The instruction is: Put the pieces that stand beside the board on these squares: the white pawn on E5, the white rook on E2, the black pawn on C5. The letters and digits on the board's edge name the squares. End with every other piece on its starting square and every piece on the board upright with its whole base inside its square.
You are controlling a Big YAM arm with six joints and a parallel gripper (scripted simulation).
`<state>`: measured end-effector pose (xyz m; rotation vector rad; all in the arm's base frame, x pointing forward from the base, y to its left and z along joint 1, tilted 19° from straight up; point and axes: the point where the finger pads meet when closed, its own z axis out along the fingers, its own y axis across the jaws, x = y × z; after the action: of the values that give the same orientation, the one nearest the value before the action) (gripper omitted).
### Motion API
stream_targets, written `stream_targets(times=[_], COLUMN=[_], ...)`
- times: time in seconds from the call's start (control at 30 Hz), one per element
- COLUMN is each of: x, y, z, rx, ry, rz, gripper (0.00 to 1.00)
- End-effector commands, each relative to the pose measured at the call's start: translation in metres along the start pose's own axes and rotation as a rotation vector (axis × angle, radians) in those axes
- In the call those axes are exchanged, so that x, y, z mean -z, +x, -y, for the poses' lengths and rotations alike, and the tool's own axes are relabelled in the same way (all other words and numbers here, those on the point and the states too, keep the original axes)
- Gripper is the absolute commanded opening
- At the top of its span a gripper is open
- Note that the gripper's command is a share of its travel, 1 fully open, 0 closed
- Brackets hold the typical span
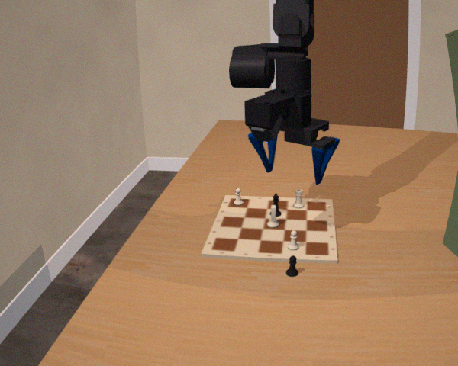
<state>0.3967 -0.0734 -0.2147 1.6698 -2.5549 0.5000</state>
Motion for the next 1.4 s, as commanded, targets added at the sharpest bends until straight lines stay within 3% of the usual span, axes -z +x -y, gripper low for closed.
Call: stream_targets(times=[0.0,0.03,0.2,0.33,0.37,0.6,0.67,1.37], x=[0.001,0.001,-0.004,-0.002,0.004,0.004,-0.003,0.0], y=[-0.041,-0.041,-0.117,-0.131,-0.127,-0.126,-0.13,-0.126], z=[-0.013,-0.013,-0.067,-0.074,-0.057,-0.059,-0.077,-0.069], rx=[0.197,0.197,0.587,0.658,0.621,0.622,0.66,0.64], ry=[-0.006,-0.006,0.002,0.014,0.03,0.027,0.007,0.013], rz=[0.008,0.008,0.0,0.001,0.006,0.006,0.002,0.003], gripper=[1.0,1.0,1.0,1.0,0.32,0.32,0.32,0.32])
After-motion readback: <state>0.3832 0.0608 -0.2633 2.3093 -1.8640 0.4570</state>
